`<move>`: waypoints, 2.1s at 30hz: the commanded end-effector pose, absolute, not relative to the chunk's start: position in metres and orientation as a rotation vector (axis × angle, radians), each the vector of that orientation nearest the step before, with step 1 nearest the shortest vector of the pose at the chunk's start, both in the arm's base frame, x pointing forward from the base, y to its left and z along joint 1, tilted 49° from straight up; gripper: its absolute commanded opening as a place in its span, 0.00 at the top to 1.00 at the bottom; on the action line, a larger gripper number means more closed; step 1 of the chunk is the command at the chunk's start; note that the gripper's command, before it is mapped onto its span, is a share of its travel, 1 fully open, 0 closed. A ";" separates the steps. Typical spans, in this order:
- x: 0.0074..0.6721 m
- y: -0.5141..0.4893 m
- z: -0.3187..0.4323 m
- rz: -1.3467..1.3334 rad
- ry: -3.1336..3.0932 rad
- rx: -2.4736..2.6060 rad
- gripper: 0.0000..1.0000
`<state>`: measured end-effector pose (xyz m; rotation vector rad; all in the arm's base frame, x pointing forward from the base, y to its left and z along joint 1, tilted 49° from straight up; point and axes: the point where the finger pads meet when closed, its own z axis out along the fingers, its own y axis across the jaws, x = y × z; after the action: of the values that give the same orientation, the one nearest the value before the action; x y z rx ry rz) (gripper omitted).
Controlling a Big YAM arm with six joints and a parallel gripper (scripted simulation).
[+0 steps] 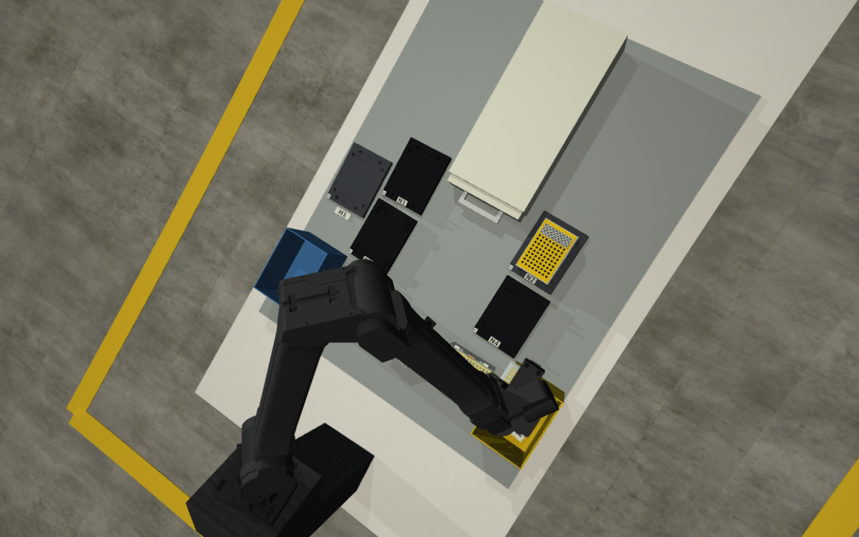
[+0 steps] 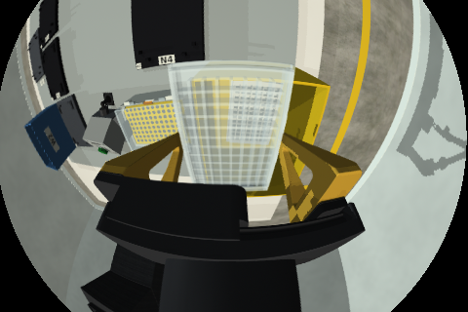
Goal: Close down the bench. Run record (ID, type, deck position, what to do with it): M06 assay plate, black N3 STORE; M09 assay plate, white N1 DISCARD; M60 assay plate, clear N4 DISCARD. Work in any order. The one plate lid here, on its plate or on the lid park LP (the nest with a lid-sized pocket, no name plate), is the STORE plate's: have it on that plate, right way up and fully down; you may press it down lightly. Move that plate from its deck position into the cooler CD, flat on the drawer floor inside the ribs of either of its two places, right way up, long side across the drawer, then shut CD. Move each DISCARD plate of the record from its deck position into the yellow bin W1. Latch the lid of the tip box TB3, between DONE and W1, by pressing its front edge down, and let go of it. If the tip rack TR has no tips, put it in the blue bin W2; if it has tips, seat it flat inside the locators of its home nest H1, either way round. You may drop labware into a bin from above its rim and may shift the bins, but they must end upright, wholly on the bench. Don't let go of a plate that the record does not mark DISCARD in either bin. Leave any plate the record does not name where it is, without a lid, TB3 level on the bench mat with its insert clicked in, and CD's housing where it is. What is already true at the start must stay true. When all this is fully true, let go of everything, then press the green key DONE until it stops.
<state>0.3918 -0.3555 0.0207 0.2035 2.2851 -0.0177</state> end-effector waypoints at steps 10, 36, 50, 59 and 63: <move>0.368 -0.379 0.002 -0.048 2.279 0.198 1.00; 0.359 -0.385 -0.006 -0.041 2.279 0.191 1.00; 0.359 -0.385 -0.006 -0.041 2.279 0.191 0.00; 0.359 -0.385 -0.006 -0.041 2.279 0.191 0.00; 0.359 -0.385 -0.006 -0.041 2.279 0.191 0.00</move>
<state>0.3596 -0.3806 -0.0125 0.2029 2.2898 -0.0205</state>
